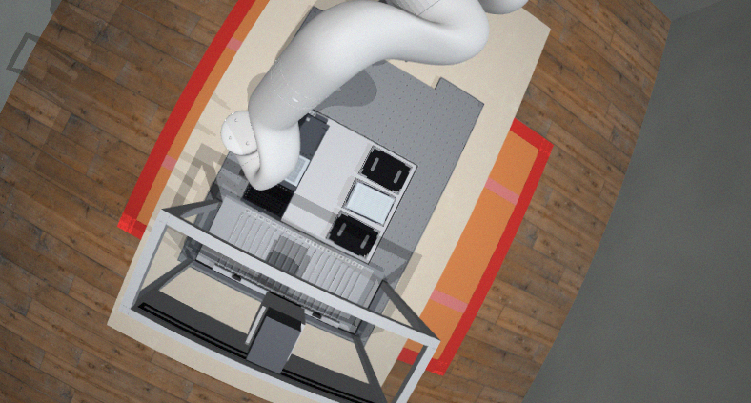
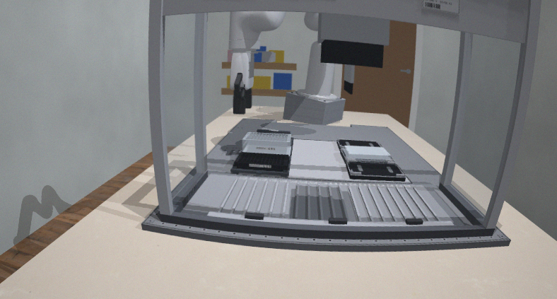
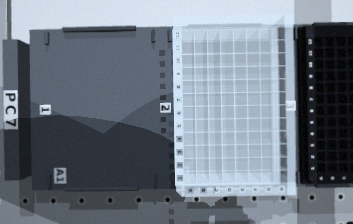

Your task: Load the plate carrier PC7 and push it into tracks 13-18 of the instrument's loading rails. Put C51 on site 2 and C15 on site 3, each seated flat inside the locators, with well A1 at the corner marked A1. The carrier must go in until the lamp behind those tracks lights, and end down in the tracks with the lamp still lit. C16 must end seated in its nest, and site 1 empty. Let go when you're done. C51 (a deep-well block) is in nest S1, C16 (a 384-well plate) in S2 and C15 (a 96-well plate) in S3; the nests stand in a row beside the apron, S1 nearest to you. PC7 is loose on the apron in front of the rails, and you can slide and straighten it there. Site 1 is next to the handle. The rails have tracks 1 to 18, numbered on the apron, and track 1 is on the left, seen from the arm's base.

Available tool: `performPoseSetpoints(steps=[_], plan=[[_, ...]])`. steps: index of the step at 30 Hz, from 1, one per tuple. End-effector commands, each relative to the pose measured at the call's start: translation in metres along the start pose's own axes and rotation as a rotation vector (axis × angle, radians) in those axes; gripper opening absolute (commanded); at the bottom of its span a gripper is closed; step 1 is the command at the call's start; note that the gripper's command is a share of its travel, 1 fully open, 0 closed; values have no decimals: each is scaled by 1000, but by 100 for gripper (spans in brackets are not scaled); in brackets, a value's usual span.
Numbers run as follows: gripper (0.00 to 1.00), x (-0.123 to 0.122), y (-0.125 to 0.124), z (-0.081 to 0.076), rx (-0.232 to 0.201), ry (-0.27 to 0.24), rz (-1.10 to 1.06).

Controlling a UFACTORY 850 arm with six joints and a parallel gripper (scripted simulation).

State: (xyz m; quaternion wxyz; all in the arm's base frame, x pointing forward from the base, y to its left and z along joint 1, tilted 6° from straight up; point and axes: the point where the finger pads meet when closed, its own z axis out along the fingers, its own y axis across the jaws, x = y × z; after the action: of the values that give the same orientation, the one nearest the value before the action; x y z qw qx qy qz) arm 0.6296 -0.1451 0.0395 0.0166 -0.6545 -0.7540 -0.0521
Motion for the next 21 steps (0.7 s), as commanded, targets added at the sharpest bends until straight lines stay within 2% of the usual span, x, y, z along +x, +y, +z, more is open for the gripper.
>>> performPoseSetpoints(steps=[1,5,18,21], plan=[[100,-16,1,-1,-2,0,0],[100,-32,1,-1,-2,0,0],[100,-32,1,-1,-2,0,0],[100,-32,1,4,-2,0,0]])
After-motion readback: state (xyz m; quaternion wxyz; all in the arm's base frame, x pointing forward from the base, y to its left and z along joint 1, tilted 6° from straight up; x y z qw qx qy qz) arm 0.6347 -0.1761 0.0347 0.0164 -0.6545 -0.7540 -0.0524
